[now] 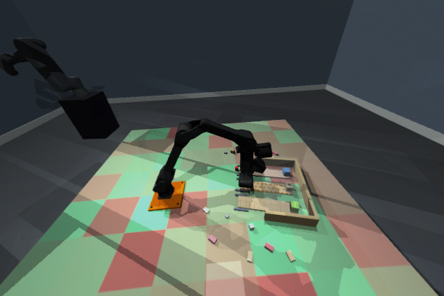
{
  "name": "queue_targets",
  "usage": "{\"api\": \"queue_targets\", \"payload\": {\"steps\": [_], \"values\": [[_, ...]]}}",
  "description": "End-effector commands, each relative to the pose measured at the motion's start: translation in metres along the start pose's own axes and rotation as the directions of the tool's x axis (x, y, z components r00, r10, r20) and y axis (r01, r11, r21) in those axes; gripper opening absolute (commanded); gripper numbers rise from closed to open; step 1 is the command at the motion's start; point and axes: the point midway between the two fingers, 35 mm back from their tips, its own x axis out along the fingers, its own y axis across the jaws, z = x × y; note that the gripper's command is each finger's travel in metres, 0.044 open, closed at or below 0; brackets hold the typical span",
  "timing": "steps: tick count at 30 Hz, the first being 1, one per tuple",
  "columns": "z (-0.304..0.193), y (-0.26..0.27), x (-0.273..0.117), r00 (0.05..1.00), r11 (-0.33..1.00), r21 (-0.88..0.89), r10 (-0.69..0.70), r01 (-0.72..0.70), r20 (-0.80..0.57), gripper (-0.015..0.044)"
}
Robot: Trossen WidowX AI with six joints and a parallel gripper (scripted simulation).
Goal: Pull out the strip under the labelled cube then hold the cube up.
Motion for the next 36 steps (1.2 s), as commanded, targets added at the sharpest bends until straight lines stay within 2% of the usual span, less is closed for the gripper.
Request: {"api": "queue_targets", "payload": {"steps": [1,10,36], "values": [[-0.001,-0.001,0.010,1.000,1.000,0.004,-0.006,0.006,-0.008,0.0000],[-0.001,0.000,0.023,1.000,1.000,0.004,-0.005,0.005,-0.008,0.0000],[-0.001,0.000,0.024,1.000,1.000,0.004,-0.005,0.005,-0.008,0.0000]]}}
